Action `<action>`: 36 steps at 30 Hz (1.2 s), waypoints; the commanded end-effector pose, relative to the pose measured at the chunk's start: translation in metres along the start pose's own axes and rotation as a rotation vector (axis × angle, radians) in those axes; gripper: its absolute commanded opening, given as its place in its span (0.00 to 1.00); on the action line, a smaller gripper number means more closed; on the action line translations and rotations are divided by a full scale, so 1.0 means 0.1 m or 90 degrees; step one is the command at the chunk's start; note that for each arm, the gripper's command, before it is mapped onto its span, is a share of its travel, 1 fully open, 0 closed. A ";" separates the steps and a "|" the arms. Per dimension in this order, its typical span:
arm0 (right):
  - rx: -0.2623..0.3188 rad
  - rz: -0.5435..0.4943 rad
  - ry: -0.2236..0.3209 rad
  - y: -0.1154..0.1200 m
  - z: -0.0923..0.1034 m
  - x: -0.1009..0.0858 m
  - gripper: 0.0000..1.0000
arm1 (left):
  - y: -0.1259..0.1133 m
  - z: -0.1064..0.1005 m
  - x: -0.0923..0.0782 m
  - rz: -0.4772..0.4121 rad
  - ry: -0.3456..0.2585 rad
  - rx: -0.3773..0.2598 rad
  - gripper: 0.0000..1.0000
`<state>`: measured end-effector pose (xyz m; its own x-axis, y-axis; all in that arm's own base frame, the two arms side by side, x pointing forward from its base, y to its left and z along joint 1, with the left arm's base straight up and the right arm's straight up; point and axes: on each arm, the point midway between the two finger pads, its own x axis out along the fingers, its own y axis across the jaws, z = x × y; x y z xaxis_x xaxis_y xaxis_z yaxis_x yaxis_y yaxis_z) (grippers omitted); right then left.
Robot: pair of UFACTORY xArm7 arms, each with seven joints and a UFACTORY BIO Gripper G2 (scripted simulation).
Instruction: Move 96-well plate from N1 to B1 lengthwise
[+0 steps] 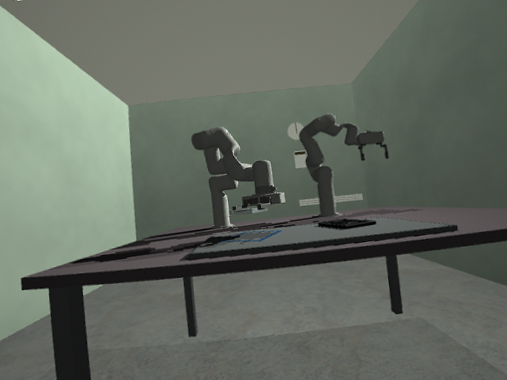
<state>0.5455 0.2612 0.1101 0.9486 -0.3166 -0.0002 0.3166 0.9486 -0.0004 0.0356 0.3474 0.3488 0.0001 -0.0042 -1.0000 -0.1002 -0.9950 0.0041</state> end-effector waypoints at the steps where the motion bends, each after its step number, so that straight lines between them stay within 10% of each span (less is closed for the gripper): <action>1: 0.002 0.000 -0.002 0.01 0.02 0.01 0.00 | 0.00 0.00 -0.01 -0.002 -0.001 0.000 1.00; 36: 0.002 0.000 -0.002 0.02 -0.48 0.01 0.00 | 0.00 0.00 -0.01 -0.002 -0.001 0.000 1.00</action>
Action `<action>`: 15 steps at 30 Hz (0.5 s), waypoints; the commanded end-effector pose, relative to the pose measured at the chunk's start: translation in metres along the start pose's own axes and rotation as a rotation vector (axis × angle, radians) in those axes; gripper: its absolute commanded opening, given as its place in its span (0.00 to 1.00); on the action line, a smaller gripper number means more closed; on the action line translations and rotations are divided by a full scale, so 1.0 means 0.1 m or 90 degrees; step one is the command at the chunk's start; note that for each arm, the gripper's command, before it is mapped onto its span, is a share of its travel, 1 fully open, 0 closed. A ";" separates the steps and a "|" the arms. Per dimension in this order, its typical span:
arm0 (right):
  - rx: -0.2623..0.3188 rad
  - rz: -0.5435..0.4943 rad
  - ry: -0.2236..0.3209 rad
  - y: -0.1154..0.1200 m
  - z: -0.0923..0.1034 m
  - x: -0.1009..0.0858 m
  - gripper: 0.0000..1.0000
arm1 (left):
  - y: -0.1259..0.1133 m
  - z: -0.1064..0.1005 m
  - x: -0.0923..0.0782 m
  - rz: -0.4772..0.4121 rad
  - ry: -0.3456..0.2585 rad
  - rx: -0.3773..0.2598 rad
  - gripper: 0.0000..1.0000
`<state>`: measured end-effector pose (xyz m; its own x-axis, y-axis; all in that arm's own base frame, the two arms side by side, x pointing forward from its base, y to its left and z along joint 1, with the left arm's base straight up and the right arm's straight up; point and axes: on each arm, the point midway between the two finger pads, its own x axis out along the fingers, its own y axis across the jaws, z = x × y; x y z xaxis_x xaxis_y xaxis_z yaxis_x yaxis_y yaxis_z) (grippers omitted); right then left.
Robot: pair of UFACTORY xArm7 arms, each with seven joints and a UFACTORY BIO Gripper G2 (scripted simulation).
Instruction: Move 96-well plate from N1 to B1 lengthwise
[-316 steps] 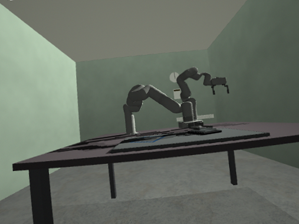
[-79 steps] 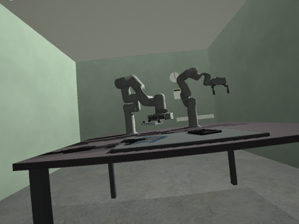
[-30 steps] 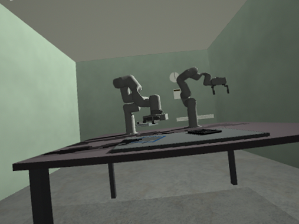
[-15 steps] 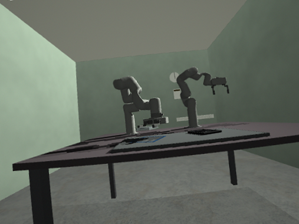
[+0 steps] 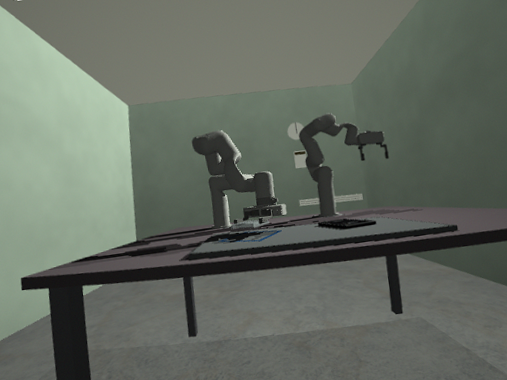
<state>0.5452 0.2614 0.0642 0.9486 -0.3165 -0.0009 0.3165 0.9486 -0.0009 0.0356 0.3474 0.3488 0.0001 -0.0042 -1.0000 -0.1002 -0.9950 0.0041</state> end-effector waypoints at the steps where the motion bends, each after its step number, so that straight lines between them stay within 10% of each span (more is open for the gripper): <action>1: 0.003 0.000 -0.002 0.01 -0.04 0.01 0.00 | 0.00 0.00 -0.01 -0.002 -0.001 0.000 1.00; 15: 0.003 0.000 -0.002 0.02 -0.20 0.01 0.00 | 0.00 0.00 -0.01 -0.002 -0.001 0.000 1.00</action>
